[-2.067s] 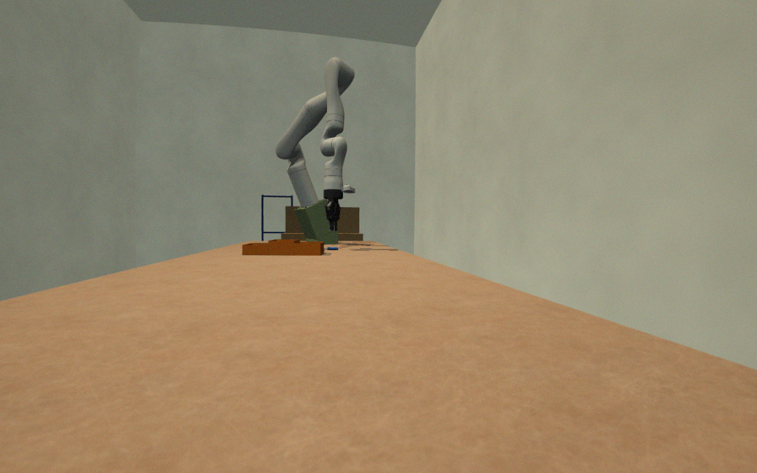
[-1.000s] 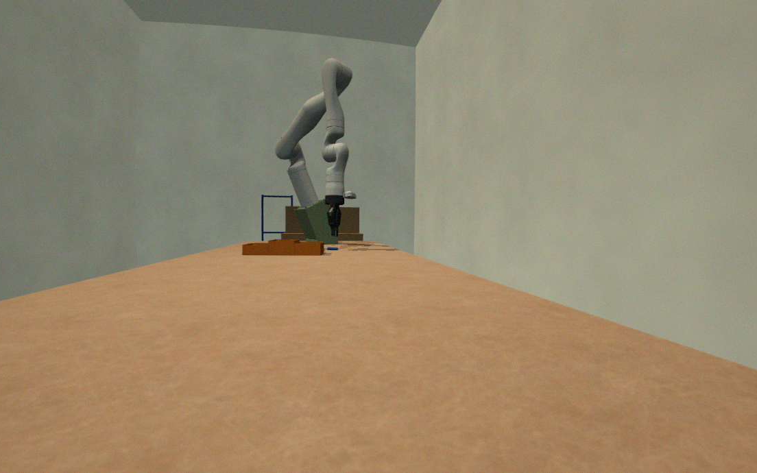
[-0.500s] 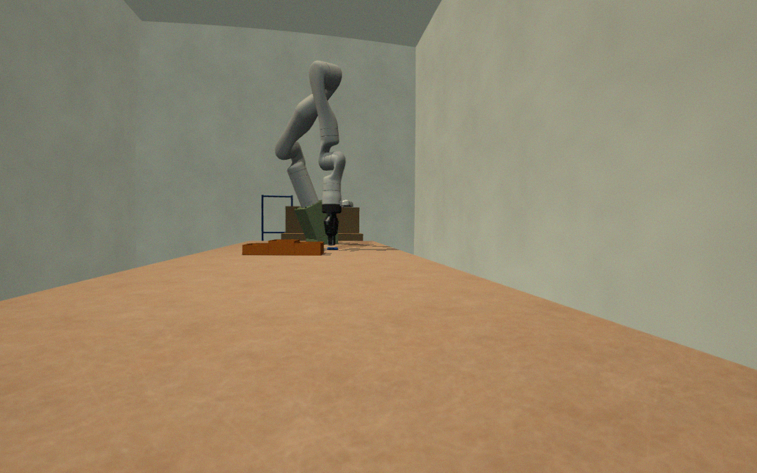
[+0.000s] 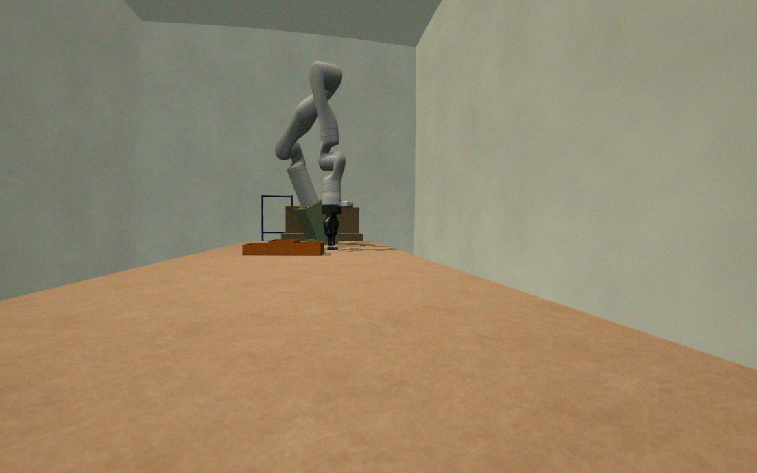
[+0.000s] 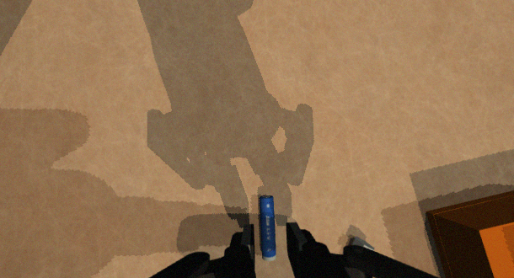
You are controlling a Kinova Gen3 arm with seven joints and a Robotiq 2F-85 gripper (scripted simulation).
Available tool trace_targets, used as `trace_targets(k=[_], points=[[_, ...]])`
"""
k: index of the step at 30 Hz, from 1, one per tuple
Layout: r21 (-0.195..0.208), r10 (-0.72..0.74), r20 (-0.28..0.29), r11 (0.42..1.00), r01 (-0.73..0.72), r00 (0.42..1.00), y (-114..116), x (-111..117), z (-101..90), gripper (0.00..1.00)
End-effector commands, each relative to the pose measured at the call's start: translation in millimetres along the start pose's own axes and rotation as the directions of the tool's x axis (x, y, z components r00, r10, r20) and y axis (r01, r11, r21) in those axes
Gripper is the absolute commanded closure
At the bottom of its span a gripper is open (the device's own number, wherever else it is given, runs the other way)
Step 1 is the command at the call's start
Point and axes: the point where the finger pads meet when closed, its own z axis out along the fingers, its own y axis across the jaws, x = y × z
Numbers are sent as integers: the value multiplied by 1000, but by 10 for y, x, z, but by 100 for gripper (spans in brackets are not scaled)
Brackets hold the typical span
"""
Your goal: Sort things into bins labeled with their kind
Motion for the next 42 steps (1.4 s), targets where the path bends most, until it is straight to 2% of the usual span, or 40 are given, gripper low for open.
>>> trace_targets(k=[1, 14, 29, 30, 42], points=[[-2, -5, -2, 1000, 5, 1000, -7, 28, -6, 76], [-2, -5, -2, 1000, 5, 1000, -13, 28, 113, 76], [-2, -5, -2, 1000, 5, 1000, -11, 30, 114, 76], [-2, -5, -2, 1000, 5, 1000, -11, 30, 114, 95], [-2, -5, -2, 1000, 5, 1000, -10, 30, 114, 95]])
